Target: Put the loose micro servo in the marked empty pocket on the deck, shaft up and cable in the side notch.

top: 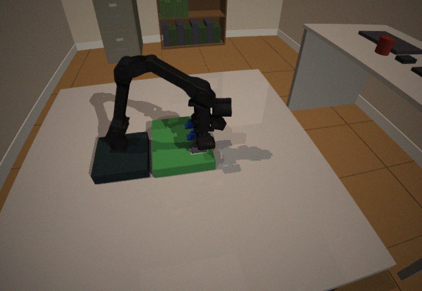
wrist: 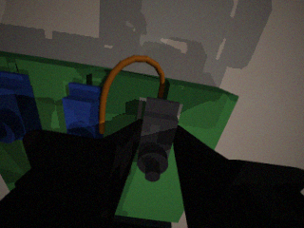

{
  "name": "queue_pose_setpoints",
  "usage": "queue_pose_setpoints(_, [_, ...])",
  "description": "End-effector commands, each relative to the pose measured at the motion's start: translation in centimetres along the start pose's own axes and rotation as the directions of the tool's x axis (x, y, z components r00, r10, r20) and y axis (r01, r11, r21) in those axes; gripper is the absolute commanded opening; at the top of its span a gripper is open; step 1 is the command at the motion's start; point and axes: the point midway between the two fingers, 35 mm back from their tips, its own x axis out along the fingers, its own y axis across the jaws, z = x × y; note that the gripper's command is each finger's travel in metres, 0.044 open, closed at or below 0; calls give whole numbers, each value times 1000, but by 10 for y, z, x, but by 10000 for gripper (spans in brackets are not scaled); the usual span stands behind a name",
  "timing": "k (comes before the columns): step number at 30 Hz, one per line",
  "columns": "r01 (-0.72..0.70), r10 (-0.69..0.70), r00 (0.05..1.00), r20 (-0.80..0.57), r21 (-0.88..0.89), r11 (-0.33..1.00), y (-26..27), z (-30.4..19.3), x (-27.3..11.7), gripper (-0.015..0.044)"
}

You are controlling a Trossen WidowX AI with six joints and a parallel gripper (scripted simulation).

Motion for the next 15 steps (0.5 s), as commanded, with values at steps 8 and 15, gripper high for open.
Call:
queue_pose_setpoints(8, [-2,2,1000,1,2,1000,0,0,10,0])
queue_pose_setpoints(15, [-2,2,1000,1,2,1000,0,0,10,105])
